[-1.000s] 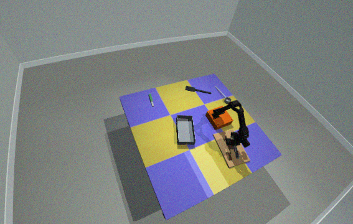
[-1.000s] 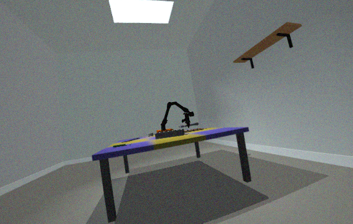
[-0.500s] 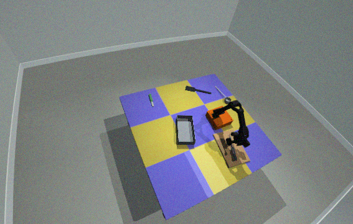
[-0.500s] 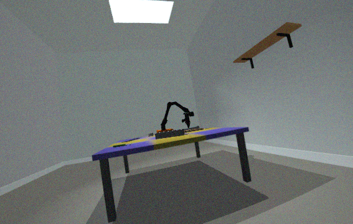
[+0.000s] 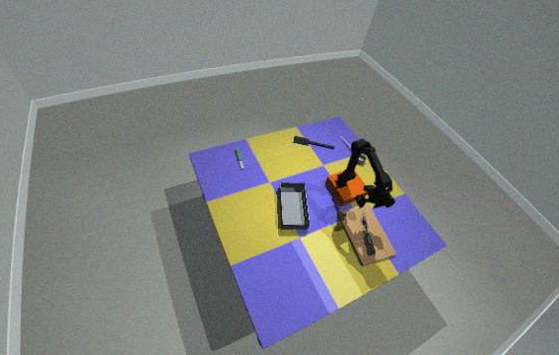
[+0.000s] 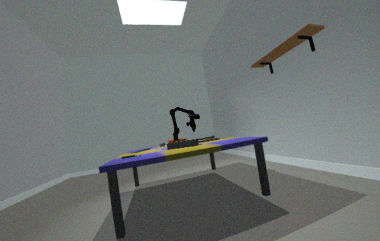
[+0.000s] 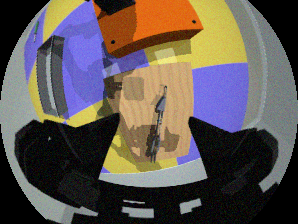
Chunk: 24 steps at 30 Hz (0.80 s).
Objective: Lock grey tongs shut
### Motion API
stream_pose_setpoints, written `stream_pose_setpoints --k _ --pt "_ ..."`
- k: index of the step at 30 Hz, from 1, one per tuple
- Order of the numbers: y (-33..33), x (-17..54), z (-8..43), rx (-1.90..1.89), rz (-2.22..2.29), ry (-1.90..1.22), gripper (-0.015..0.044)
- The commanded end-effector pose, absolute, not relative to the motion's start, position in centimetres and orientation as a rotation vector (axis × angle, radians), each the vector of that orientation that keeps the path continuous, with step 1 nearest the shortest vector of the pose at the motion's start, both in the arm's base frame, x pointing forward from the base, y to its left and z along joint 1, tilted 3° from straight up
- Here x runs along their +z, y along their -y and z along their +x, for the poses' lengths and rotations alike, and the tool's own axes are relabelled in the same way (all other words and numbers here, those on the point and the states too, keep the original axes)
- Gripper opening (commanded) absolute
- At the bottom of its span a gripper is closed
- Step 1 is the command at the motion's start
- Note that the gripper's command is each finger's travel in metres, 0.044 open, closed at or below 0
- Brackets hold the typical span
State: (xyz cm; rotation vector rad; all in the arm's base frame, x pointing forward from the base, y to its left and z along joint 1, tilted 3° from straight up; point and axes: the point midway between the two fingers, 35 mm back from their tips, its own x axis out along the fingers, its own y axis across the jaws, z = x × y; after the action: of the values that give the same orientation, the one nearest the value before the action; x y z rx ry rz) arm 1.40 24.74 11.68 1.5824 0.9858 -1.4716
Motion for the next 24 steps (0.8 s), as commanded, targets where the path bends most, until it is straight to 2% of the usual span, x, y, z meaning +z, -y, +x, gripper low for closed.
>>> stream_pose_setpoints --k 1,7,13,24 --pt "-21.5 12.8 0.9 -1.477 1.580 -0.981 0.0440" --pt "-20.5 13.7 0.7 -1.476 1.576 -0.984 0.0440" --pt "-20.5 17.7 0.7 -1.470 1.578 -0.987 0.0440" --pt "-20.5 17.9 0.7 -1.470 1.578 -0.987 0.0440"
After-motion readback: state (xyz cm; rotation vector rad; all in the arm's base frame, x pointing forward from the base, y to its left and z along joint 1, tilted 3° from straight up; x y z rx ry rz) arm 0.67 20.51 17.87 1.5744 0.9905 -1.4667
